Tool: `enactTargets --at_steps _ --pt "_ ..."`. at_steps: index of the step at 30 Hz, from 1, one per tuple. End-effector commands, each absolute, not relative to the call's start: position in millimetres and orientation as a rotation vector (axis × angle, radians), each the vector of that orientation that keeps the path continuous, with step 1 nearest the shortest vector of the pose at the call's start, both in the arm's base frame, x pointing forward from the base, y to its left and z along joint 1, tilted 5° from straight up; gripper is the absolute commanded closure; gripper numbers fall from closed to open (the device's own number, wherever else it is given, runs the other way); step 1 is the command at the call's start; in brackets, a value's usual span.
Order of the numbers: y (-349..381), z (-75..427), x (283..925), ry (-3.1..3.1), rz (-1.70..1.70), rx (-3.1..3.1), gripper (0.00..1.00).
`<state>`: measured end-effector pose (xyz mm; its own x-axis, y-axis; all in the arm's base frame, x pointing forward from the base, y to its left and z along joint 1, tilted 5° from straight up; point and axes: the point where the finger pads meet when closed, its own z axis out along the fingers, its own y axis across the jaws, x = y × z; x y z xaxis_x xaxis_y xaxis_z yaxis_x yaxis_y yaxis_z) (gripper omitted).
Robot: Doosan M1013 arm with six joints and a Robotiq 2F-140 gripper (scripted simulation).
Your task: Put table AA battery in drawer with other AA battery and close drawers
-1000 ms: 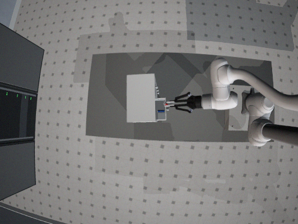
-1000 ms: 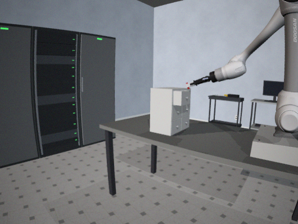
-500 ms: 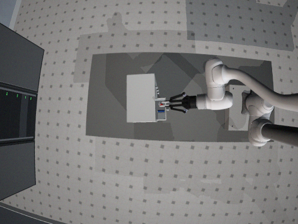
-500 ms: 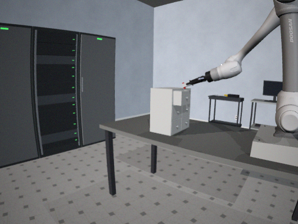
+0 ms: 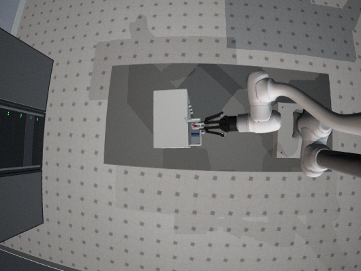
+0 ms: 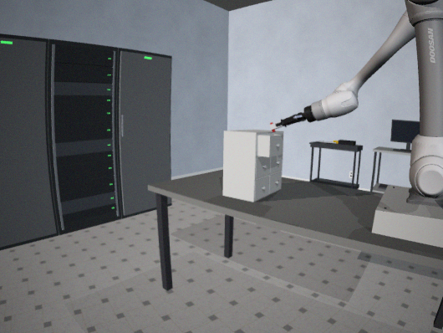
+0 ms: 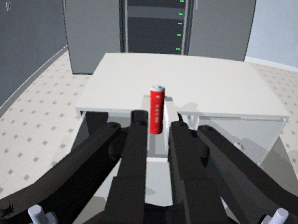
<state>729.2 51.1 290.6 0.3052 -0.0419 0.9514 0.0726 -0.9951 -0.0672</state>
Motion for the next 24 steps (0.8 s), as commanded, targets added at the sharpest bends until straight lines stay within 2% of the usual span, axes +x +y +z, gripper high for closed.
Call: enactTargets --at_steps 1,17,24 --pt "51.1 290.7 729.2 -0.029 -1.796 -2.458 0.94" --pt "51.1 290.7 729.2 -0.029 -1.796 -2.458 0.94" --pt "51.1 290.7 729.2 -0.029 -1.796 -2.458 0.85"
